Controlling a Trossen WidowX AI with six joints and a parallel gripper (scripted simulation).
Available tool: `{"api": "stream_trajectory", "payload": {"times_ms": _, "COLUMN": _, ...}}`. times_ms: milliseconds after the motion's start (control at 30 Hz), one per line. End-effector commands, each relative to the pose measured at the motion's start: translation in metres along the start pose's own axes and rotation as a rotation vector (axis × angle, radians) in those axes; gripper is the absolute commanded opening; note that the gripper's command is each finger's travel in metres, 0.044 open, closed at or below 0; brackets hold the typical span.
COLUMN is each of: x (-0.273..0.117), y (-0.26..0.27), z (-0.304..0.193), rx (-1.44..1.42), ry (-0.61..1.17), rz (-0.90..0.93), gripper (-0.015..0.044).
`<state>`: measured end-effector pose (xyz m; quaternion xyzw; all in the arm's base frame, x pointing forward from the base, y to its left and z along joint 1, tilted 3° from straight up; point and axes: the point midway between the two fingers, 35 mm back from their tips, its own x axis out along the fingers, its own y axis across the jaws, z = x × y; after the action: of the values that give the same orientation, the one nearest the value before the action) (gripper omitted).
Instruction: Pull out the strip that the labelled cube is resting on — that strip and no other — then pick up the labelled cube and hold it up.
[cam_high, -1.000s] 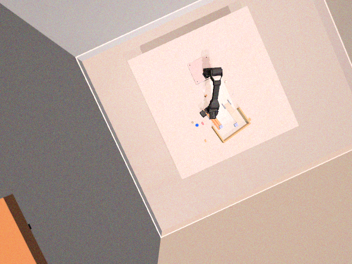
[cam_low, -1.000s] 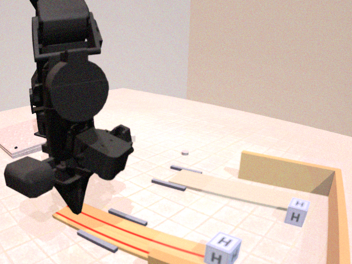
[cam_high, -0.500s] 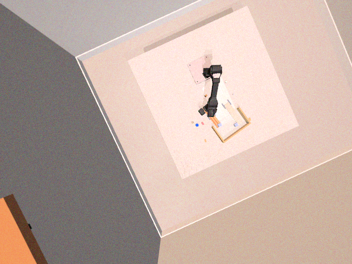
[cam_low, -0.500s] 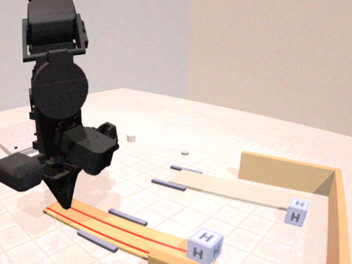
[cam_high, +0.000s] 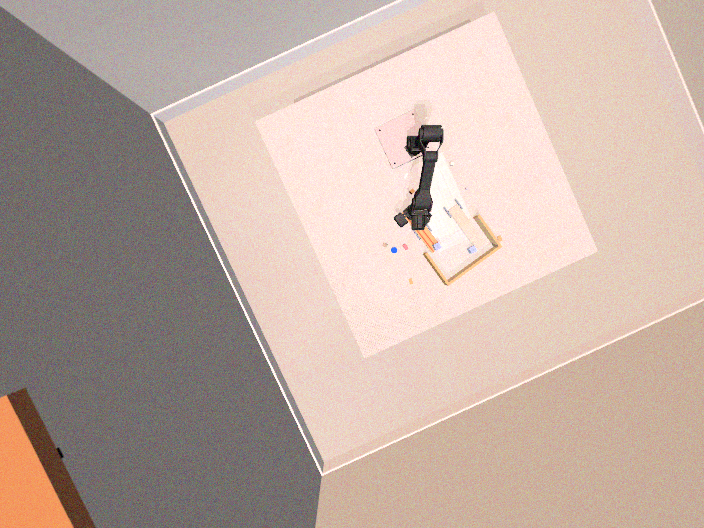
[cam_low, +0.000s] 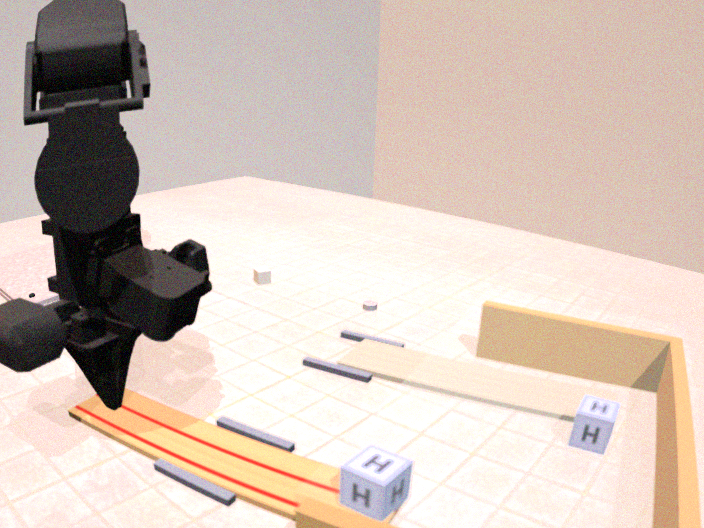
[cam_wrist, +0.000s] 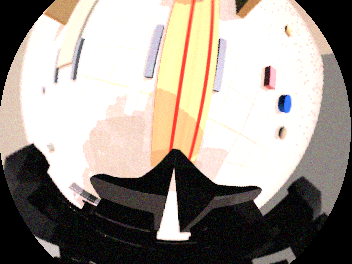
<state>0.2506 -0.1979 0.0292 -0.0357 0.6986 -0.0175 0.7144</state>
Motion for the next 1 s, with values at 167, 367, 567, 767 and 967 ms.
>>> {"api": "stream_trajectory", "payload": {"times_ms": 167, "x": 0.005, "y": 0.002, "z": -0.02, "rx": 0.004, "ry": 0.025, "rz": 0.009, "gripper": 0.0}}
{"api": "stream_trajectory", "payload": {"times_ms": 367, "x": 0.005, "y": 0.003, "z": -0.029, "rx": 0.004, "ry": 0.025, "rz": 0.009, "gripper": 0.0}}
{"api": "stream_trajectory", "payload": {"times_ms": 567, "x": 0.004, "y": 0.003, "z": -0.038, "rx": 0.004, "ry": 0.026, "rz": 0.009, "gripper": 0.0}}
{"api": "stream_trajectory", "payload": {"times_ms": 767, "x": 0.004, "y": 0.003, "z": -0.047, "rx": 0.003, "ry": 0.027, "rz": 0.009, "gripper": 0.0}}
{"api": "stream_trajectory", "payload": {"times_ms": 967, "x": 0.004, "y": 0.003, "z": -0.056, "rx": 0.003, "ry": 0.028, "rz": 0.009, "gripper": 0.0}}
